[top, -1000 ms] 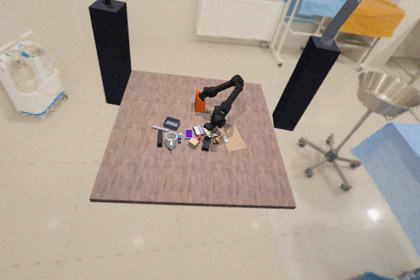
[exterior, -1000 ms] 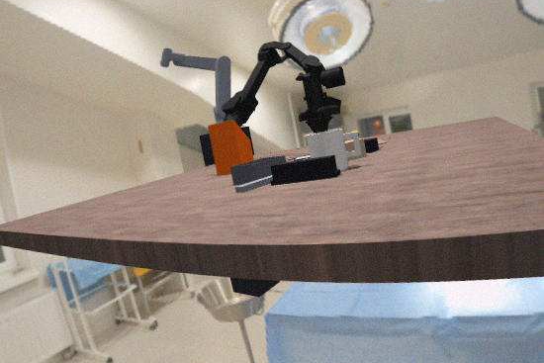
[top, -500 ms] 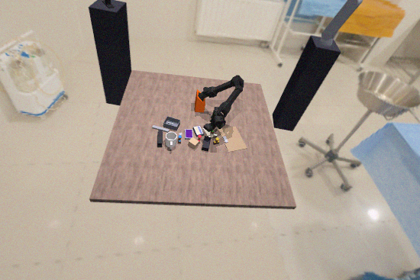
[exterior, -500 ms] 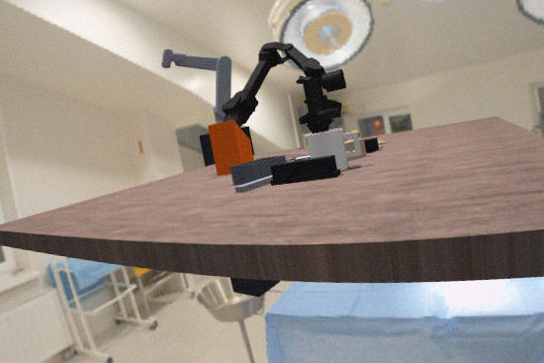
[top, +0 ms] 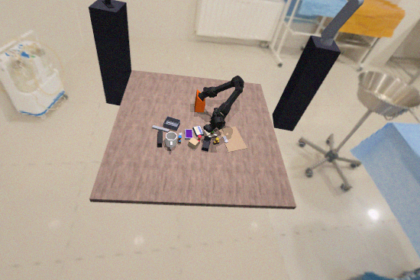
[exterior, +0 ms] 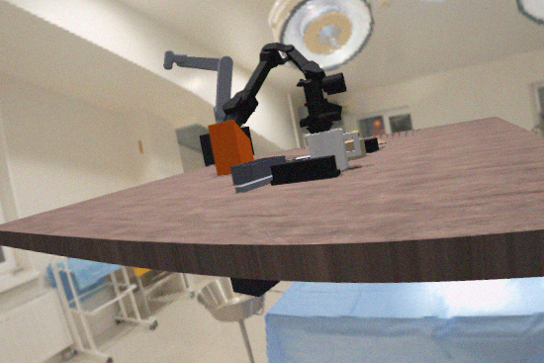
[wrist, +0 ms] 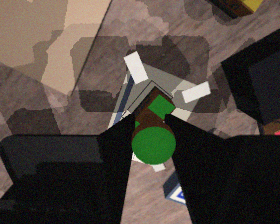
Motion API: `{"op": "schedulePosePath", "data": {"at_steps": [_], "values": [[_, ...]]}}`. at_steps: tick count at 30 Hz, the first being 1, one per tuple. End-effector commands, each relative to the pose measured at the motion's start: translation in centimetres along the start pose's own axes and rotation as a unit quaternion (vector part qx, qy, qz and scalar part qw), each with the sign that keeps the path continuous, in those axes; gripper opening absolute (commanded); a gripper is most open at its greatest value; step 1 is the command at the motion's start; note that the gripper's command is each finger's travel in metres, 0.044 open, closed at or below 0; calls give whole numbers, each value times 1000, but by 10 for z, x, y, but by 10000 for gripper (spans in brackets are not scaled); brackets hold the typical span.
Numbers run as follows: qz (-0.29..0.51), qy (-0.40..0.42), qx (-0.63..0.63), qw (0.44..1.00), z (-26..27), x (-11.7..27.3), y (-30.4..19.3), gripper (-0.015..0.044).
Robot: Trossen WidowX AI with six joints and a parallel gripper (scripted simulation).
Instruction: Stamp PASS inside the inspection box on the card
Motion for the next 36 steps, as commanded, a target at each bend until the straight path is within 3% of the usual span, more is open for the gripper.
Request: {"op": "schedulePosePath", "data": {"at_steps": [1,36], "values": [[0,2,-2,1000,1,-3,-1,0],[-1,2,-2,1000,1,-7,-1,0]]}}
Point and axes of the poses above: the point midway between the two fingers, 35 mm back from their tips, its own x axis back along the fingers, its own z axis across the jaws, y = z × x, the point moved 1 cm from there along x, back along the fingers, and after that the axes turned 10 degrees about -x, right-handed, at the moved point
